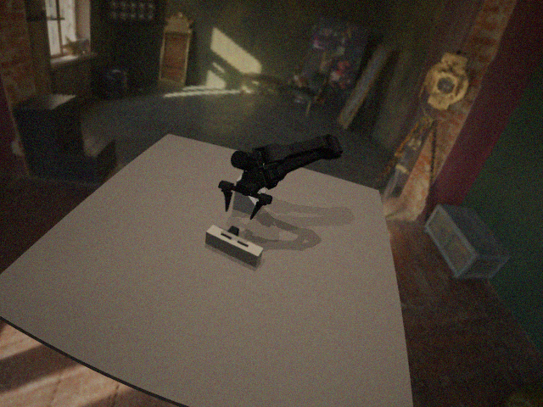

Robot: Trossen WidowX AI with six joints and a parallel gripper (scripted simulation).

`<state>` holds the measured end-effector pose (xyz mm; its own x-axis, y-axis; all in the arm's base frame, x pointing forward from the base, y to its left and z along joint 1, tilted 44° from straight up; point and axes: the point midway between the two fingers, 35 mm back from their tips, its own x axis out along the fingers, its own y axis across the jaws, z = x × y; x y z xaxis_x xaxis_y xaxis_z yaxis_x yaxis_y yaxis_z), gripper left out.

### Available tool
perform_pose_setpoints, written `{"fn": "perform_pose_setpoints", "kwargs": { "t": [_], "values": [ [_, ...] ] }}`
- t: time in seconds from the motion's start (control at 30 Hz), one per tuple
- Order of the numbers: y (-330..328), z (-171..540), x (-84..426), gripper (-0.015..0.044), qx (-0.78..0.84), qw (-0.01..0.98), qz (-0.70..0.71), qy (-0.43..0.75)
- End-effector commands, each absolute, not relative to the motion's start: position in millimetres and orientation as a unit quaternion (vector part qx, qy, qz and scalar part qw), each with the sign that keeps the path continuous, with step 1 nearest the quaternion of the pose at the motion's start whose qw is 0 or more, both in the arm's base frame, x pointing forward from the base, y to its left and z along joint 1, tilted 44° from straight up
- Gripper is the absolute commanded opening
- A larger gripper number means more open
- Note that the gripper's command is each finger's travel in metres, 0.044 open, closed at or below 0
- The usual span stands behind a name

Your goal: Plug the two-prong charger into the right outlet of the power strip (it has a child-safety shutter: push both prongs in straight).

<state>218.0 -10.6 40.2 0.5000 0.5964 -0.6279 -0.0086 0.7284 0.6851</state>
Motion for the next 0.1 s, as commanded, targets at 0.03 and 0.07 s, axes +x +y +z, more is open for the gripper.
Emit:
{"fn": "perform_pose_setpoints", "kwargs": {
  "t": [0.03, 0.07],
  "values": [
    [-9.8, 39.8, 217.2, 0.044, 0.316, 0.806, 0.19, 0.462],
    [-9.8, 39.8, 217.2, 0.044, 0.316, 0.806, 0.19, 0.462]
  ]
}}
